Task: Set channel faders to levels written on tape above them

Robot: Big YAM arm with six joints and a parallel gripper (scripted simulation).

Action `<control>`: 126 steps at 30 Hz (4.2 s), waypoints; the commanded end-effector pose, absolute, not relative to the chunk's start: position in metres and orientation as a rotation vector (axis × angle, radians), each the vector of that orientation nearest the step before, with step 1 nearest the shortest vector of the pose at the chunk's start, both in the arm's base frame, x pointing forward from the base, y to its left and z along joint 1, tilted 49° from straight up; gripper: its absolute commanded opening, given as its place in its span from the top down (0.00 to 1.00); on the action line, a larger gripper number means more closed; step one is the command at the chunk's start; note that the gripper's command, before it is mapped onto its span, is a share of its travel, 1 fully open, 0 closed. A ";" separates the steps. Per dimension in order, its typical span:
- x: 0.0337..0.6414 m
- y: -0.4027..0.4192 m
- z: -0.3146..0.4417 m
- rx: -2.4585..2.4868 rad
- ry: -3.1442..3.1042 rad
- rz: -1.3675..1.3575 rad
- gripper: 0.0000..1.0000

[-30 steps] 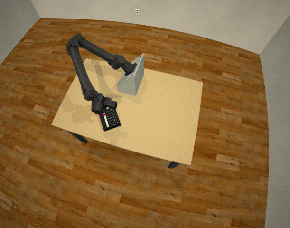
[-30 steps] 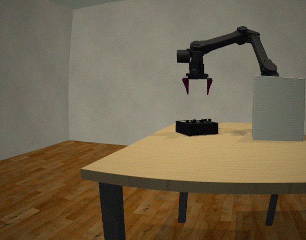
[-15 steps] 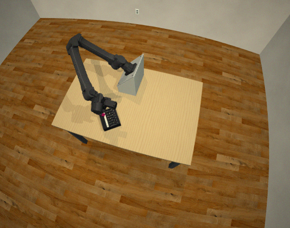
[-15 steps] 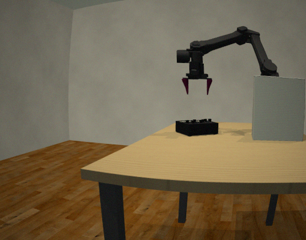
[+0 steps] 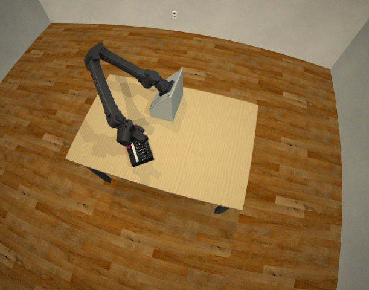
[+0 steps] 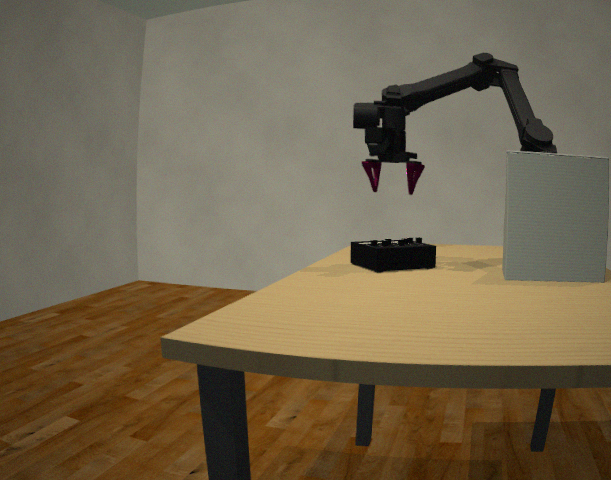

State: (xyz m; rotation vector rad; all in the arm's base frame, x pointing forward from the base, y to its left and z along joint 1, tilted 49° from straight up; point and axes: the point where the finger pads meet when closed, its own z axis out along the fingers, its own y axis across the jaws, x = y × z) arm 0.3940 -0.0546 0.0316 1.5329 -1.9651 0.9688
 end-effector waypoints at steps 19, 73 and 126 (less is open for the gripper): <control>0.397 -0.084 -0.016 0.275 -2.860 1.425 0.00; 0.385 -0.089 -0.033 -1.353 -3.034 1.485 0.00; 0.399 -0.066 -0.005 -0.309 -3.020 1.481 0.00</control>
